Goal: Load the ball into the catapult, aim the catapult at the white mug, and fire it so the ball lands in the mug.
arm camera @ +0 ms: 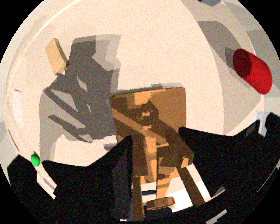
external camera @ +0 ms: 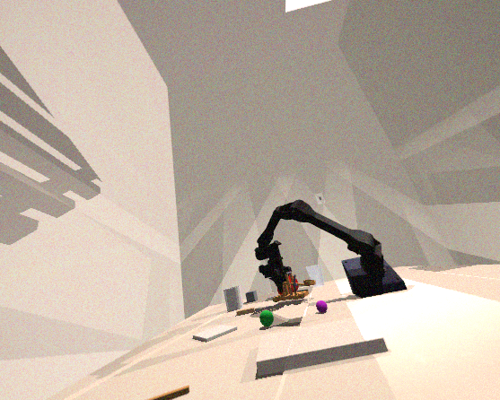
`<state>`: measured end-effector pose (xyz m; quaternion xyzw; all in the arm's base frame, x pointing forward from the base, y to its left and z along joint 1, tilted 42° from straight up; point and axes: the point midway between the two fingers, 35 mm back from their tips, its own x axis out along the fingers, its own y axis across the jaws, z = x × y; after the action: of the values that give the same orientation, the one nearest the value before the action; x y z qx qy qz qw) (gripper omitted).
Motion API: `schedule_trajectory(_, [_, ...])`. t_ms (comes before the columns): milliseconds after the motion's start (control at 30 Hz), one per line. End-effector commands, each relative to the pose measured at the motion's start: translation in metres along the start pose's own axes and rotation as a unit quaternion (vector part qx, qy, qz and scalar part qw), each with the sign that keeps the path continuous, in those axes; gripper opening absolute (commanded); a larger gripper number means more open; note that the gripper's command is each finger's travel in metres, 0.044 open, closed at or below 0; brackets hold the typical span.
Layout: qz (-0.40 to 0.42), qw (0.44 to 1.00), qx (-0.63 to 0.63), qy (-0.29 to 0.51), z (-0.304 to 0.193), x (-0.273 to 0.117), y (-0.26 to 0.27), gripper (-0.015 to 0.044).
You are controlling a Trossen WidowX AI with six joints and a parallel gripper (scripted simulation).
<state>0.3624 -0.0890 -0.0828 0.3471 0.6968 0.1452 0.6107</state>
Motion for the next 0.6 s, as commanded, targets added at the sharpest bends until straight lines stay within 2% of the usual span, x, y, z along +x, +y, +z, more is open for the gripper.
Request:
schedule_trajectory(0, [0.001,1.0,0.003,-0.005,0.0008,0.0016,-0.0006,0.0])
schedule_trajectory(400, [0.0,1.0,-0.001,-0.002,0.0005,0.0105,0.0005,0.0])
schedule_trajectory(567, [0.0,1.0,-0.001,-0.002,0.0005,0.0105,0.0005,0.0131])
